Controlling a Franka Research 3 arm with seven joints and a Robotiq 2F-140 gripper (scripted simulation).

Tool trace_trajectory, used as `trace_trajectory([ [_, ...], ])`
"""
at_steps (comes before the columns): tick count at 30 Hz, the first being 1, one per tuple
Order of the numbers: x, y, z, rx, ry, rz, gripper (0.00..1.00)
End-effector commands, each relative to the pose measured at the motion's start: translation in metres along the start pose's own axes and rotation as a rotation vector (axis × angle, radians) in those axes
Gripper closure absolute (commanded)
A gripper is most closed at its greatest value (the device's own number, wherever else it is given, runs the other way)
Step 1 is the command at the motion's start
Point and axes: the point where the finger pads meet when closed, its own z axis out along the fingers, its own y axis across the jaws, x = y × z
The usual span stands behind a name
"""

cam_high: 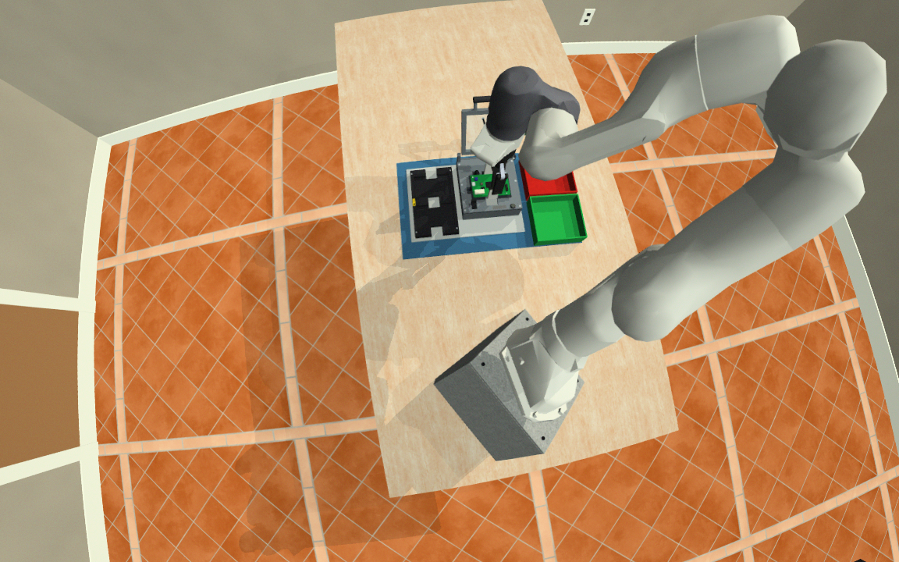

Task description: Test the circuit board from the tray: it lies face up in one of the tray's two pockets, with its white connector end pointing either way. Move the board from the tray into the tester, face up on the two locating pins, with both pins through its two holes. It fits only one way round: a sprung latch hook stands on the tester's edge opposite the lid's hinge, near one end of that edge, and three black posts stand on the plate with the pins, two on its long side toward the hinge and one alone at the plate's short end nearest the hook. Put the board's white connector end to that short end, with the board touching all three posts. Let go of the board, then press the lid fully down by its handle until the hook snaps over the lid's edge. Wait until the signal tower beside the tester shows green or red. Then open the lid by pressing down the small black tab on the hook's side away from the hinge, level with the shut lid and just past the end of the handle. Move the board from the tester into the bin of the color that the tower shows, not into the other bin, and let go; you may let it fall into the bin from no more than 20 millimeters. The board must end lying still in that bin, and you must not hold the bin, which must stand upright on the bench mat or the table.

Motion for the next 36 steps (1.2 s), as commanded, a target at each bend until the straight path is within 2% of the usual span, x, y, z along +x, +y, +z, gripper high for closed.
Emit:
trace_trajectory([
  [1,-0.0006,0.0006,0.0014,0.0,0.0,0.004,0.54],
  [14,-0.0007,0.0006,0.0044,0.0,0.0,0.004,0.54],
  [15,-0.0007,0.0006,0.0044,0.0,0.0,0.004,0.42],
  [36,-0.0007,0.0006,0.0044,0.0,0.0,0.004,0.42],
])
